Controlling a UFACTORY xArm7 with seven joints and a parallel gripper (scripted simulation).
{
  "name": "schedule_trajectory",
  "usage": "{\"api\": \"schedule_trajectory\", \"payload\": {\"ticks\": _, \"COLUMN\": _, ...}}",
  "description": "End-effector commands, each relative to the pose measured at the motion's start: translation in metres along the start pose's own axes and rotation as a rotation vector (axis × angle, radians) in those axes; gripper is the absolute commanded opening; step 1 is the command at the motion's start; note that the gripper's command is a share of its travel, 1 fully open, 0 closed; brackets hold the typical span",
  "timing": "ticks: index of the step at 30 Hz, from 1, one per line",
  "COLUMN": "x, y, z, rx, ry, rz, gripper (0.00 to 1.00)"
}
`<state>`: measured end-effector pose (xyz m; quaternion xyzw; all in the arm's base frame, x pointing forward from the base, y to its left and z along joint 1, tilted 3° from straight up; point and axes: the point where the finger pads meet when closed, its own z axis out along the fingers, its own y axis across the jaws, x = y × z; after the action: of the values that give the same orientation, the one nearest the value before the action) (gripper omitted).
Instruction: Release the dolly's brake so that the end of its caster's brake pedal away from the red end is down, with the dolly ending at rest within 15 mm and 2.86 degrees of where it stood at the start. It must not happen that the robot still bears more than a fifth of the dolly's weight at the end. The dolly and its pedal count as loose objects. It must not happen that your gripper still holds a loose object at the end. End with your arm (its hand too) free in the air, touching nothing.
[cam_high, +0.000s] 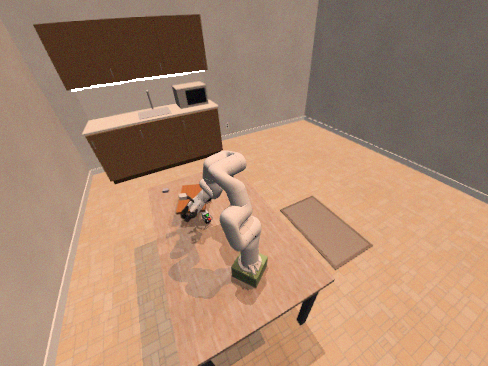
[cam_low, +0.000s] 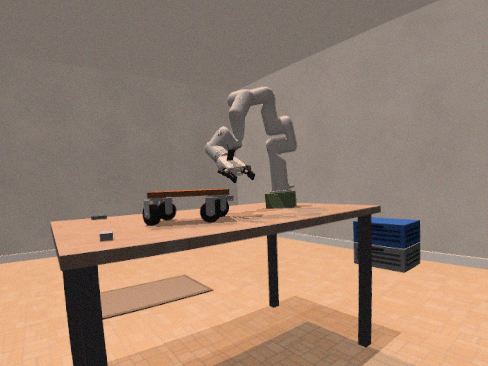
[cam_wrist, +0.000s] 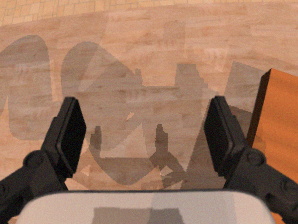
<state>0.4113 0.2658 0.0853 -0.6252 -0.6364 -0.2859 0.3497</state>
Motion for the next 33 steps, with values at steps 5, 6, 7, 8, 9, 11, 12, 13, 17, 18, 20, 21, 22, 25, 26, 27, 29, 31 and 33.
{"api": "schedule_trajectory", "payload": {"ticks": 5, "x": 0.002, "y": 0.001, "z": -0.001, "rx": -0.002, "ry": 0.001, "rz": -0.003, "gripper": 1.0}}
{"api": "schedule_trajectory", "payload": {"ticks": 6, "x": 0.002, "y": 0.001, "z": -0.001, "rx": -0.002, "ry": 0.001, "rz": -0.003, "gripper": 1.0}}
{"api": "schedule_trajectory", "payload": {"ticks": 7, "x": 0.002, "y": 0.001, "z": -0.001, "rx": -0.002, "ry": 0.001, "rz": -0.003, "gripper": 1.0}}
{"api": "schedule_trajectory", "payload": {"ticks": 8, "x": 0.002, "y": 0.001, "z": -0.001, "rx": -0.002, "ry": 0.001, "rz": -0.003, "gripper": 1.0}}
{"api": "schedule_trajectory", "payload": {"ticks": 9, "x": 0.002, "y": 0.001, "z": -0.001, "rx": -0.002, "ry": 0.001, "rz": -0.003, "gripper": 1.0}}
{"api": "schedule_trajectory", "payload": {"ticks": 11, "x": 0.002, "y": 0.001, "z": -0.001, "rx": -0.002, "ry": 0.001, "rz": -0.003, "gripper": 1.0}}
{"api": "schedule_trajectory", "payload": {"ticks": 12, "x": 0.002, "y": 0.001, "z": -0.001, "rx": -0.002, "ry": 0.001, "rz": -0.003, "gripper": 1.0}}
{"api": "schedule_trajectory", "payload": {"ticks": 13, "x": 0.002, "y": 0.001, "z": -0.001, "rx": -0.002, "ry": 0.001, "rz": -0.003, "gripper": 1.0}}
{"api": "schedule_trajectory", "payload": {"ticks": 17, "x": 0.002, "y": 0.001, "z": -0.001, "rx": -0.002, "ry": 0.001, "rz": -0.003, "gripper": 1.0}}
{"api": "schedule_trajectory", "payload": {"ticks": 18, "x": 0.002, "y": 0.001, "z": -0.001, "rx": -0.002, "ry": 0.001, "rz": -0.003, "gripper": 0.0}}
{"api": "schedule_trajectory", "payload": {"ticks": 20, "x": 0.001, "y": 0.001, "z": -0.002, "rx": -0.001, "ry": -0.008, "rz": -0.005, "gripper": 0.0}}
{"api": "schedule_trajectory", "payload": {"ticks": 21, "x": 0.001, "y": 0.001, "z": -0.003, "rx": 0.0, "ry": -0.019, "rz": -0.007, "gripper": 0.0}}
{"api": "schedule_trajectory", "payload": {"ticks": 22, "x": 0.0, "y": 0.0, "z": -0.006, "rx": 0.001, "ry": -0.036, "rz": -0.011, "gripper": 0.0}}
{"api": "schedule_trajectory", "payload": {"ticks": 25, "x": -0.003, "y": 0.001, "z": -0.019, "rx": 0.0, "ry": -0.127, "rz": -0.033, "gripper": 0.0}}
{"api": "schedule_trajectory", "payload": {"ticks": 26, "x": -0.004, "y": 0.001, "z": -0.025, "rx": 0.001, "ry": -0.167, "rz": -0.043, "gripper": 0.0}}
{"api": "schedule_trajectory", "payload": {"ticks": 27, "x": -0.006, "y": 0.001, "z": -0.031, "rx": 0.003, "ry": -0.212, "rz": -0.053, "gripper": 0.0}}
{"api": "schedule_trajectory", "payload": {"ticks": 29, "x": -0.007, "y": 0.001, "z": -0.039, "rx": 0.001, "ry": -0.261, "rz": -0.065, "gripper": 0.0}}
{"api": "schedule_trajectory", "payload": {"ticks": 31, "x": -0.007, "y": 0.001, "z": -0.039, "rx": 0.001, "ry": -0.261, "rz": -0.065, "gripper": 0.0}}
{"api": "schedule_trajectory", "payload": {"ticks": 33, "x": -0.009, "y": 0.001, "z": -0.046, "rx": 0.002, "ry": -0.312, "rz": -0.077, "gripper": 0.0}}
